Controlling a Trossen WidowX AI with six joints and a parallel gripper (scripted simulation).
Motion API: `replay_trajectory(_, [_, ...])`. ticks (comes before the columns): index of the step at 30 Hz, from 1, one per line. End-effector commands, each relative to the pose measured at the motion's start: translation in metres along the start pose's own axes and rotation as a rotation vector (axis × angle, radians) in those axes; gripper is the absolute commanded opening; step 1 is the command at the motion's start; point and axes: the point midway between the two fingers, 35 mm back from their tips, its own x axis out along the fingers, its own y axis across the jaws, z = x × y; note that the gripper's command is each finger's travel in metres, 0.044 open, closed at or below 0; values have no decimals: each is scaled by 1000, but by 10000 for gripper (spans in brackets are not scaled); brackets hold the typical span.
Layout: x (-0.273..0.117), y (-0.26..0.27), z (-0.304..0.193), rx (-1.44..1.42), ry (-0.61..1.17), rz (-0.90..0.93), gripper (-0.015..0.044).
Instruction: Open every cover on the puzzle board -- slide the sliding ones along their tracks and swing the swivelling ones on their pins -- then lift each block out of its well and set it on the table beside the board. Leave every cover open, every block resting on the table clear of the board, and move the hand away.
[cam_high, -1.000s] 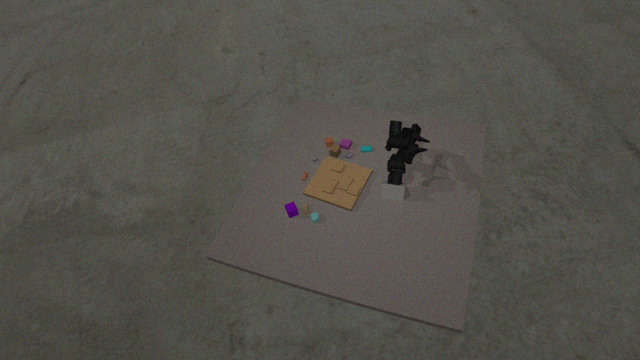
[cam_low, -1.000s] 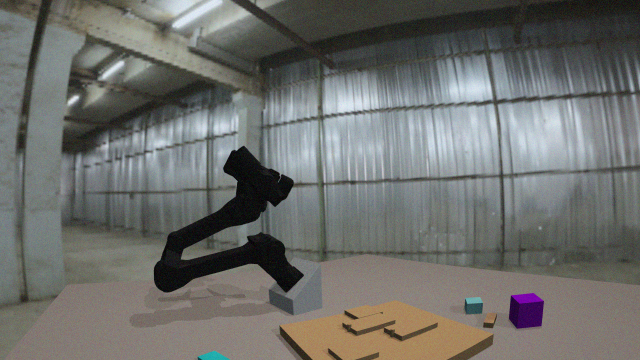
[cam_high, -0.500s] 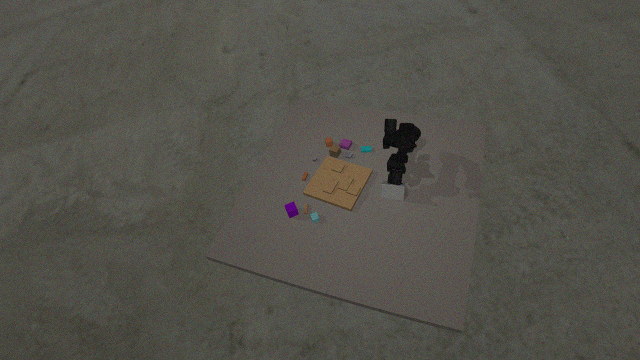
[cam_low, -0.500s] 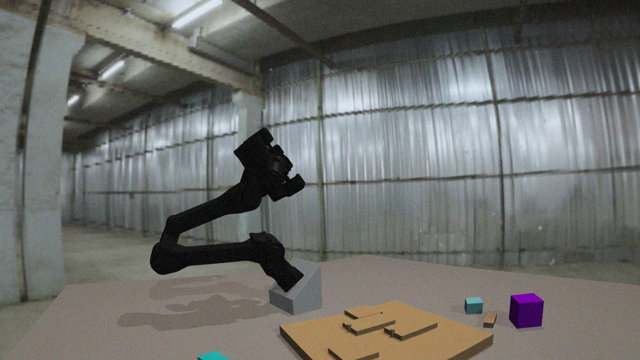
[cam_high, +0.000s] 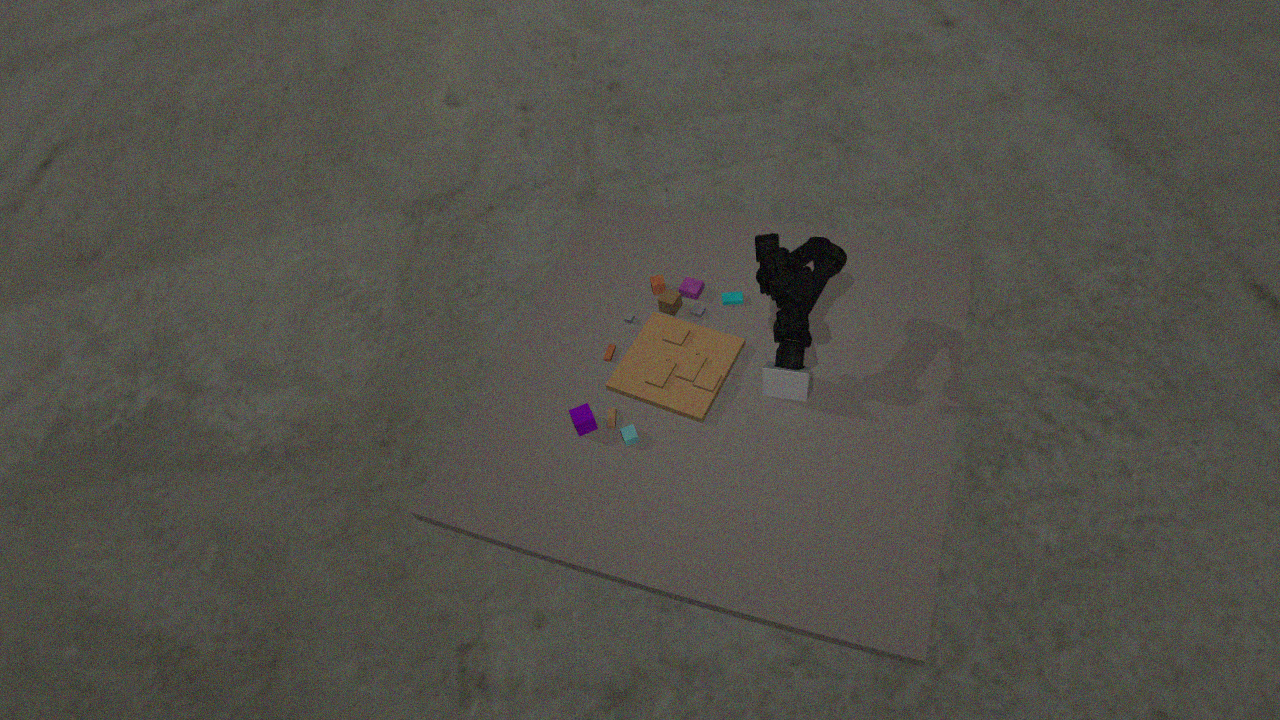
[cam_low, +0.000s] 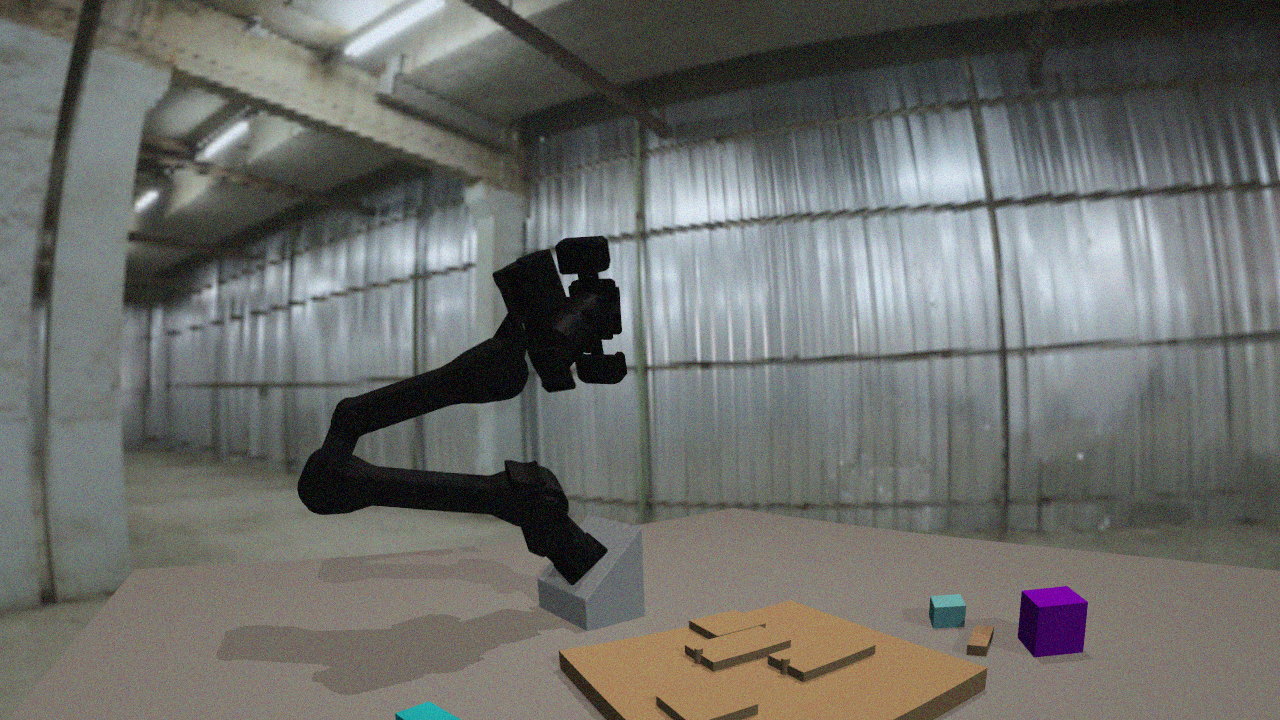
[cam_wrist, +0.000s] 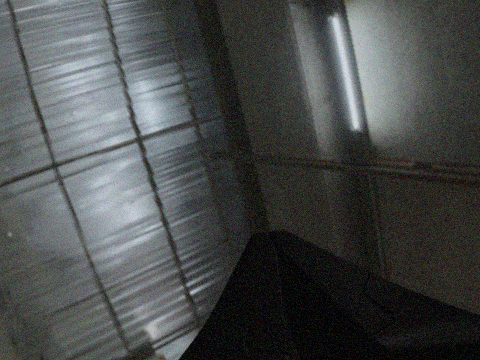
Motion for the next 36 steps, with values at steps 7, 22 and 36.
replay_trajectory(7, [-9,-5,-57,318,261,2,0])
replay_trajectory(22, [-40,1,-125,708,604,-52,0])
replay_trajectory(36, [-85,16,-177,1045,921,-151,0])
